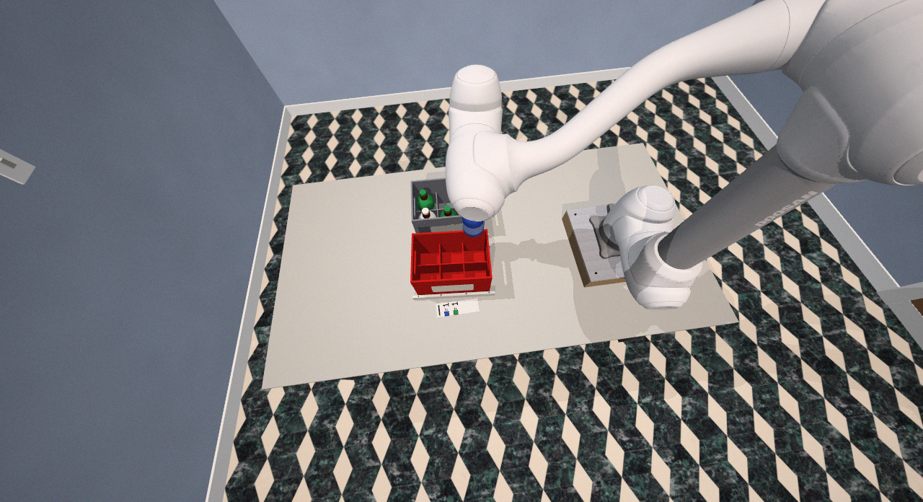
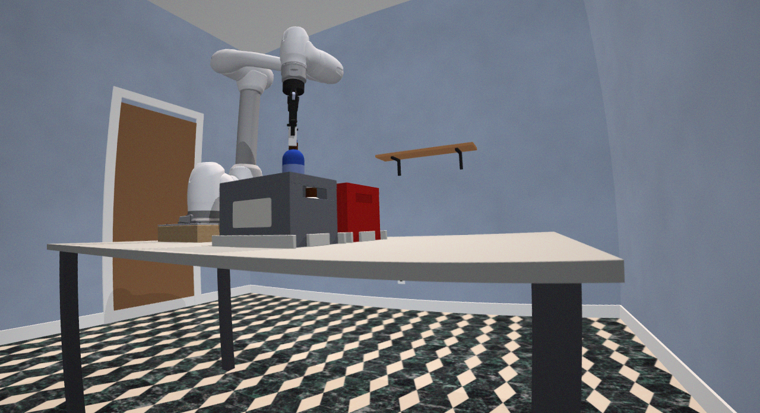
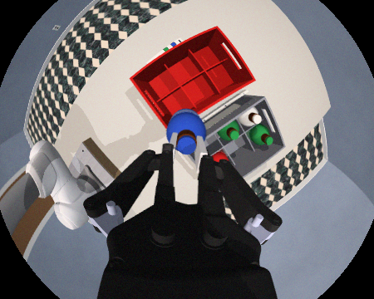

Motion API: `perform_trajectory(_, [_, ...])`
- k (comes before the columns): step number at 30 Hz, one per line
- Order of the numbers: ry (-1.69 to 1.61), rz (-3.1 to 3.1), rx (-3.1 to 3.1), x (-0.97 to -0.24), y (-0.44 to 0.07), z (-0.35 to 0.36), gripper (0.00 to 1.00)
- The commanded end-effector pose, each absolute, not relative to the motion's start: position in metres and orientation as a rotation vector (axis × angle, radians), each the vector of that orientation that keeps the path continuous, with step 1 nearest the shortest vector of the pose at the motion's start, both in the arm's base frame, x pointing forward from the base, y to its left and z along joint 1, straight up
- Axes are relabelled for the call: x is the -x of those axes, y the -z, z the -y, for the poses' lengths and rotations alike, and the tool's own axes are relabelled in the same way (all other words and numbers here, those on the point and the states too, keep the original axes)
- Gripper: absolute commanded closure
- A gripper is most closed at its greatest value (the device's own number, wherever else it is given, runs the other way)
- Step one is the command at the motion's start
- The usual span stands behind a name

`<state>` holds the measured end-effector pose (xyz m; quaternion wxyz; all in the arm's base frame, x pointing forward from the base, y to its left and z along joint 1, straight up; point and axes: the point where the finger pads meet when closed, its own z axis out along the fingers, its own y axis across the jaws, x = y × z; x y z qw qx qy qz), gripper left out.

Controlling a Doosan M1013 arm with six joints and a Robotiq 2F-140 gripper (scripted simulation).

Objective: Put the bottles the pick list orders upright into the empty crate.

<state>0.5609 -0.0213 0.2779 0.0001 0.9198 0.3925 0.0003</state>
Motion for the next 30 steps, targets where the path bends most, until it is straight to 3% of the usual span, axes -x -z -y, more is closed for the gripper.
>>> perform_trajectory(1, [-0.001, -1.233, -2.889, -0.561, -0.278, 0.016, 1.00])
perform_trajectory(30, [-0.001, -1.233, -2.889, -0.560, -0.278, -0.031, 1.00])
